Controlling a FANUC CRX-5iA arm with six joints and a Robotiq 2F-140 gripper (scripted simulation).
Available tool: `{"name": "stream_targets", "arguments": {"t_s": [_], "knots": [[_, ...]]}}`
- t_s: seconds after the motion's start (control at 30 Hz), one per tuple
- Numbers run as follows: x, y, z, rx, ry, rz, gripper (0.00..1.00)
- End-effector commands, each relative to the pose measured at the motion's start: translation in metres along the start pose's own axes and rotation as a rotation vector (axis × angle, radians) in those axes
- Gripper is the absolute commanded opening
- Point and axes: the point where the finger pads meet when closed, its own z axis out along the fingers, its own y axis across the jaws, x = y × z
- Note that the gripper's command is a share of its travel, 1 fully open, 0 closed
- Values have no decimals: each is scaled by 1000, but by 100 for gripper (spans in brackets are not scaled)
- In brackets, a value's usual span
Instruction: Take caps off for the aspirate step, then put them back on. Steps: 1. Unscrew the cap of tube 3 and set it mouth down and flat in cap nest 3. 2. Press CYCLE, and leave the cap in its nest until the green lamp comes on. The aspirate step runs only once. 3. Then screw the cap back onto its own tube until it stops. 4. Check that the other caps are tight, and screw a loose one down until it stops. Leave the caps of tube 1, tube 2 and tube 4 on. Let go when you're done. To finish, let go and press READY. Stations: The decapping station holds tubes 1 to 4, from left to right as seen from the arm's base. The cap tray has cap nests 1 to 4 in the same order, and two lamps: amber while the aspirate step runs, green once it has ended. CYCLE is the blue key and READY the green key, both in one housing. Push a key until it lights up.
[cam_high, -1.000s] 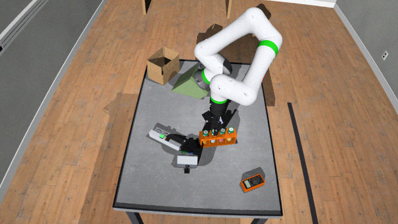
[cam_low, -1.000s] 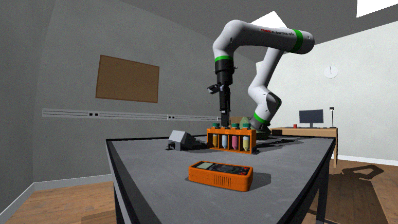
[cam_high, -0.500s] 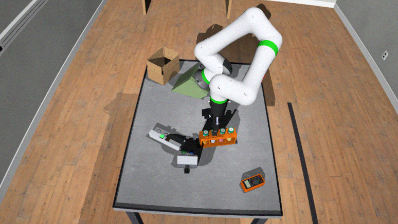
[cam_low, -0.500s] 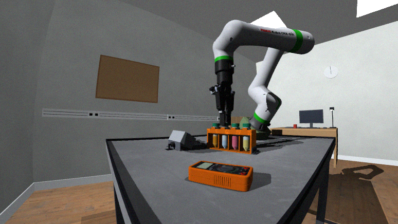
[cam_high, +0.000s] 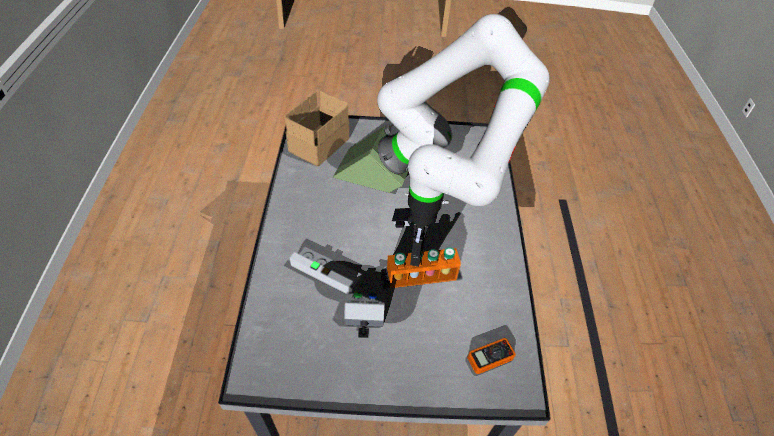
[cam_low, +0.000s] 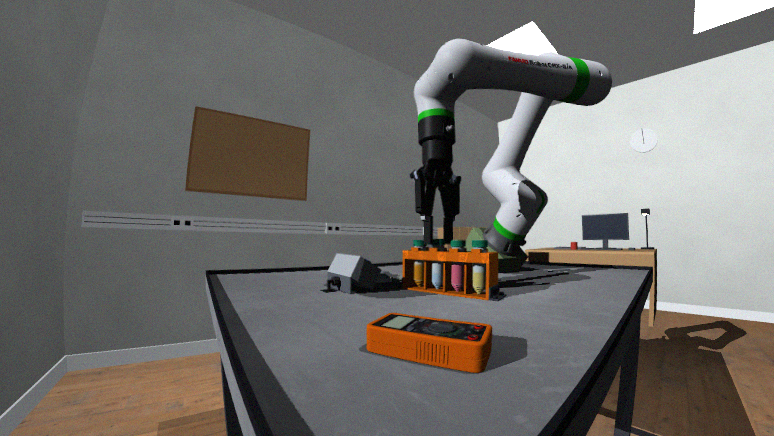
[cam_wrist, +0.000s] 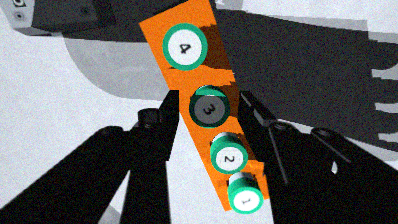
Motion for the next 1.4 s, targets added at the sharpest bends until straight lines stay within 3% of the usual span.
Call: {"name": "stream_targets", "arguments": {"t_s": [0.0, 0.2, 0.63, 0.7, 0.93, 1.1, 1.13, 1.37], "knots": [[0, 0, -1, 1, 1, 0, 41], [0, 0, -1, 1, 1, 0, 41], [0, 0, -2, 1, 1, -520, 41], [0, 0, -2, 1, 1, -520, 41], [0, 0, -2, 1, 1, -786, 41], [0, 0, -2, 1, 1, -786, 41], [0, 0, -2, 1, 1, -786, 30], [0, 0, -2, 1, 1, -786, 30]]}}
